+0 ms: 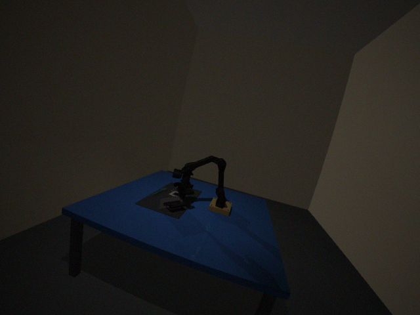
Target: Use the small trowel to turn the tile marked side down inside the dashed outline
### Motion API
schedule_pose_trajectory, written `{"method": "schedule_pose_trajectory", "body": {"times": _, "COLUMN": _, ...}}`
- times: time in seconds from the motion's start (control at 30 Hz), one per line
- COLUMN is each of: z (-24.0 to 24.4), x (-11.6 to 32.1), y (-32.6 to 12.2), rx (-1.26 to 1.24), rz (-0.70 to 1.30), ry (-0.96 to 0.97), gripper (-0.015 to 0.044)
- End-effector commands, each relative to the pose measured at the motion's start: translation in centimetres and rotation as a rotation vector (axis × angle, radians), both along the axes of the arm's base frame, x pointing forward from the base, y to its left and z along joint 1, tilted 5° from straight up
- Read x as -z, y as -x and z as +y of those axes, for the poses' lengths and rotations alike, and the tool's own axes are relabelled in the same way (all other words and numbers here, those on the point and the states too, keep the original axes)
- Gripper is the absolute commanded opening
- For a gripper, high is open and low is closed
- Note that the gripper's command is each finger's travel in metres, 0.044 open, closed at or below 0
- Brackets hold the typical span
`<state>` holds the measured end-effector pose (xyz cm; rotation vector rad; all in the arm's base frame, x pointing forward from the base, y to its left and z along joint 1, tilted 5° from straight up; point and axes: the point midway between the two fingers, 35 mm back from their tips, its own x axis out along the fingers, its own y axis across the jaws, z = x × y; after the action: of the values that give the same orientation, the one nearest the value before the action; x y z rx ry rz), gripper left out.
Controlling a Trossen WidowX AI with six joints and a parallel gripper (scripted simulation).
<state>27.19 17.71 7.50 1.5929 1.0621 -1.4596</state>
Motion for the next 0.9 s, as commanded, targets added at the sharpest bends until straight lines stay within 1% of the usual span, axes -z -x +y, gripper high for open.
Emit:
{"method": "schedule_pose_trajectory", "body": {"times": 0.0, "z": -0.5, "x": 0.3, "y": -0.9, "rx": 0.0, "rz": 0.007, "ry": 0.007, "gripper": 0.01}}
{"method": "schedule_pose_trajectory", "body": {"times": 0.7, "z": -2.3, "x": 0.4, "y": -4.8, "rx": 0.0, "rz": 0.003, "ry": 0.009, "gripper": 0.01}}
{"method": "schedule_pose_trajectory", "body": {"times": 0.73, "z": -1.9, "x": 0.1, "y": -4.2, "rx": 0.002, "rz": -0.004, "ry": 0.002, "gripper": 0.01}}
{"method": "schedule_pose_trajectory", "body": {"times": 0.87, "z": -2.0, "x": 0.1, "y": -4.3, "rx": 0.002, "rz": -0.004, "ry": 0.004, "gripper": 0.01}}
